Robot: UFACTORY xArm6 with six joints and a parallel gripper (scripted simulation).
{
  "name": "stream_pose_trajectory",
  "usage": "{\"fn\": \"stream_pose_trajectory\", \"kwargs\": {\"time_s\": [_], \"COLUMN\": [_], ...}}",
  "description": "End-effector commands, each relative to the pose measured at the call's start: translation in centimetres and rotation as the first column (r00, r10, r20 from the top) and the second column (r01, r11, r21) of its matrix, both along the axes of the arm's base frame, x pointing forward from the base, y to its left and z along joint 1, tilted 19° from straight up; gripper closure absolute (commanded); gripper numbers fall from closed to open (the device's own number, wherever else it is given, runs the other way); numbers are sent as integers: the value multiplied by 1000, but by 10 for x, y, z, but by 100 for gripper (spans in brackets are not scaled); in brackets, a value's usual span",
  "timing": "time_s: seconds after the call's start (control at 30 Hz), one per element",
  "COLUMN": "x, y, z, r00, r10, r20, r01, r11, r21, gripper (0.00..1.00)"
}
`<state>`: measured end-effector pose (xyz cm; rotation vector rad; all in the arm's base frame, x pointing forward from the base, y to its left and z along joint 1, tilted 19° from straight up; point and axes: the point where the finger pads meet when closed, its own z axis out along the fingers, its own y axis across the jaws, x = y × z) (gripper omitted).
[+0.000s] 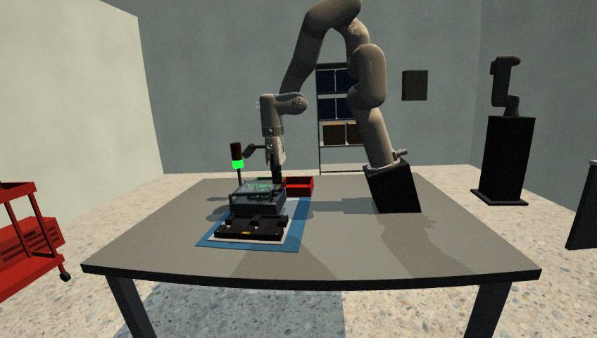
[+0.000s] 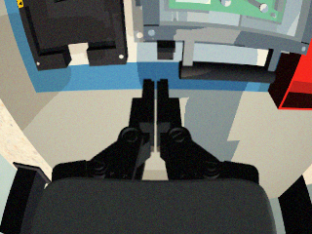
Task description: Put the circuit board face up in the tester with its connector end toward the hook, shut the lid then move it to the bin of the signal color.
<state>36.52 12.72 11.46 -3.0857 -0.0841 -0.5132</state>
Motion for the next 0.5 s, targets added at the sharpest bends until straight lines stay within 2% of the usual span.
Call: {"fn": "stream_pose_trajectory", "kwargs": {"time_s": [0.0,0.47], "x": [-5,-5], "y": [-2,-2], "z": [14,15], "r00": [1000,1000], "r10": [0,3], "r20": [-5,-5], "r01": [0,-3], "r11": [1000,1000], "r21": [-1,-2], "gripper": [100,100]}}
